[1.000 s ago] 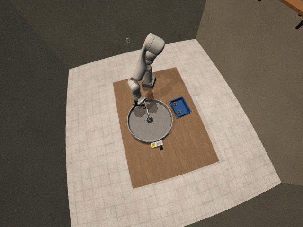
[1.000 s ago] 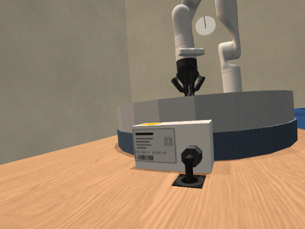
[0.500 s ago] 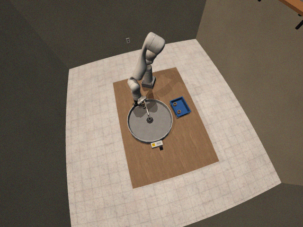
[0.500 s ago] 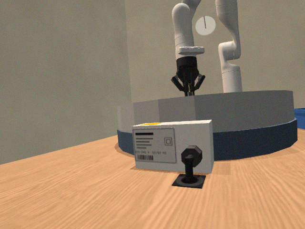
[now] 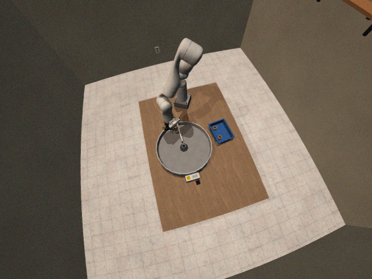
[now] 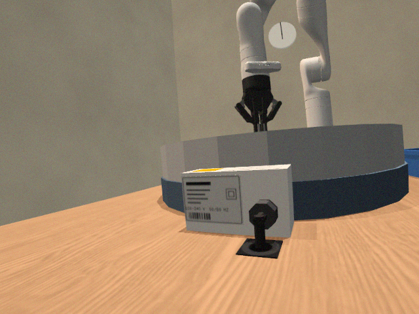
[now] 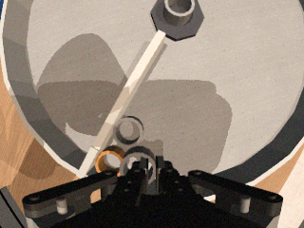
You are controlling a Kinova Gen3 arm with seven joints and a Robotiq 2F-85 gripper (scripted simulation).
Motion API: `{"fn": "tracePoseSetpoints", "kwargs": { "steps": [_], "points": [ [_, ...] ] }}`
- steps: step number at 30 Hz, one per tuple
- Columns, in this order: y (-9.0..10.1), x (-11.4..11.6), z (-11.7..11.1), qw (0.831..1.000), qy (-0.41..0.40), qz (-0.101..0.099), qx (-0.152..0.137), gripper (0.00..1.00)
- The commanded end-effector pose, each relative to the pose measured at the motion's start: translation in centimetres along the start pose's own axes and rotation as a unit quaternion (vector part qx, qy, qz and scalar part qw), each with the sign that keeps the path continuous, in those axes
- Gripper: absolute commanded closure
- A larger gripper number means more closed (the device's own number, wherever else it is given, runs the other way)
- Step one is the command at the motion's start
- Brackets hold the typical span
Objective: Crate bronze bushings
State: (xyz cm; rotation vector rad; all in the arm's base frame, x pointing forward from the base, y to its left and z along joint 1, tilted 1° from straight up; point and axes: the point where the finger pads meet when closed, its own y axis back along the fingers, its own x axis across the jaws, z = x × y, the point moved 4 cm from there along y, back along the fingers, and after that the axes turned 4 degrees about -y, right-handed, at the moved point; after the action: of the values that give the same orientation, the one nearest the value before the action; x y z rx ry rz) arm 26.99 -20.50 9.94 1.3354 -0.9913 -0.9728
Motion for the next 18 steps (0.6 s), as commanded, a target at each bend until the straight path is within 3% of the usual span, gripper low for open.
{"fn": "tracePoseSetpoints", "kwargs": {
  "steps": [1,16,18],
  "points": [
    [0.3,0.0,0.0,1.000,0.000,0.001,0.001,1.00],
    [0.8,0.0,0.0,1.000,0.000,0.001,0.001,1.00],
    [1.5,0.0,0.0,1.000,0.000,0.001,0.001,1.00]
  ]
}}
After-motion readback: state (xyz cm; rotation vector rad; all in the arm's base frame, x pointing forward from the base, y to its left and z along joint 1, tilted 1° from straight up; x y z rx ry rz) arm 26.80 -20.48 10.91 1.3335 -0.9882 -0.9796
